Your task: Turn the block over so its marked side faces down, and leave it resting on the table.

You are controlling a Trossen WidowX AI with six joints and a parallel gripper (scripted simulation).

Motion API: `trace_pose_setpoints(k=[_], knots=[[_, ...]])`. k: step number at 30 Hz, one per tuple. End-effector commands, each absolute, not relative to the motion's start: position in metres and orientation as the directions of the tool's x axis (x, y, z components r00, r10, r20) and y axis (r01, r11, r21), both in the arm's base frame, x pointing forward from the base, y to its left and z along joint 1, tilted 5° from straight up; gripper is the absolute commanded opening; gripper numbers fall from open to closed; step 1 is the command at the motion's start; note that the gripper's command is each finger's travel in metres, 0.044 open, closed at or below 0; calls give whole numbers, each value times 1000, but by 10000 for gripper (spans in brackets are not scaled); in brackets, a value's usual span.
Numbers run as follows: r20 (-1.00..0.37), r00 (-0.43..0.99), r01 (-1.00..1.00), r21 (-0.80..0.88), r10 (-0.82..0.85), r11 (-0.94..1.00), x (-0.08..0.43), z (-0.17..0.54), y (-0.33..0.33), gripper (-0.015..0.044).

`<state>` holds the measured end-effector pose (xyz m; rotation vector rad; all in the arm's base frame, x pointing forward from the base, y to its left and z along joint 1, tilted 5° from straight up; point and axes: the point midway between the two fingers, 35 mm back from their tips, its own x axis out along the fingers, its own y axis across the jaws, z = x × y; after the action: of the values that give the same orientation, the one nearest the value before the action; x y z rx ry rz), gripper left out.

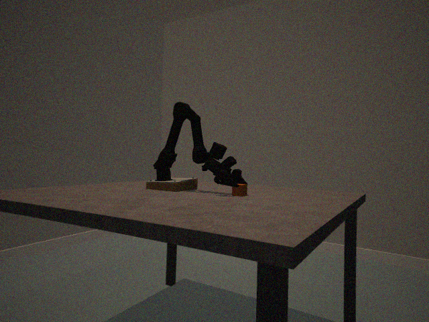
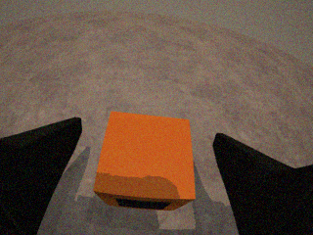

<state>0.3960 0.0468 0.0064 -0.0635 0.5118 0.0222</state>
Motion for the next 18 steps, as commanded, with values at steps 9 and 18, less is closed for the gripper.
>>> trace_pose_setpoints(k=[9, 18], knots=[[-489, 872, -35, -62, 0, 997, 396, 7, 46, 440], [-489, 872, -35, -62, 0, 997, 396, 7, 46, 440]])
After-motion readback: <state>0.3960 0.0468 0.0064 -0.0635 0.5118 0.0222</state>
